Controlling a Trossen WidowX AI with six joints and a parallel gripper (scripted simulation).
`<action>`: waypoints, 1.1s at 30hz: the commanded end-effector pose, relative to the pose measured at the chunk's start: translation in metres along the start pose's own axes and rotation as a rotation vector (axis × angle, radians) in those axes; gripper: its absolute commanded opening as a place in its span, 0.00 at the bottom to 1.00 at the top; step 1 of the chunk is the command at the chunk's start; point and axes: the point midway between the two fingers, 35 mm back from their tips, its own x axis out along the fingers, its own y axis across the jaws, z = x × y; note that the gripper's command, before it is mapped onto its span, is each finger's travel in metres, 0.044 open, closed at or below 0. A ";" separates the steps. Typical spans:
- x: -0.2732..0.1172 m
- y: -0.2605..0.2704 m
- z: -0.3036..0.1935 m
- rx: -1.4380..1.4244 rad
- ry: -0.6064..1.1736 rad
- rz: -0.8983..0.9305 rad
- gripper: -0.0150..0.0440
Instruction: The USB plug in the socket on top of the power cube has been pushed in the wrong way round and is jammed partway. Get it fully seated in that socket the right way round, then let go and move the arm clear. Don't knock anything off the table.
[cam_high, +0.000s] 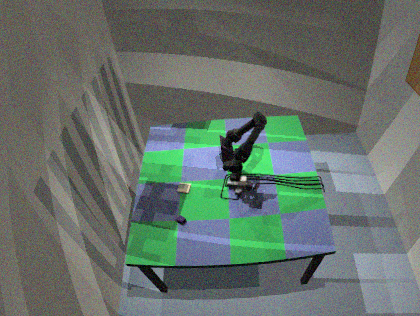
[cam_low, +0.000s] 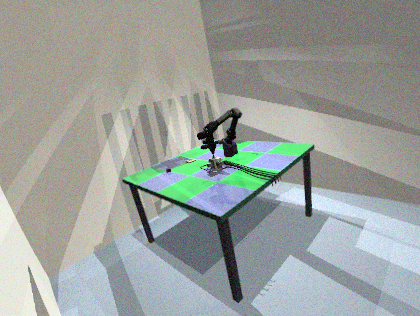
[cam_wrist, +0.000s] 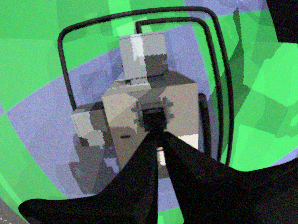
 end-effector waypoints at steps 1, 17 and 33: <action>0.000 0.000 0.000 0.000 0.000 0.000 0.25; -0.002 0.000 0.000 0.000 0.000 0.000 0.25; -0.012 0.000 0.000 0.000 0.000 0.000 0.25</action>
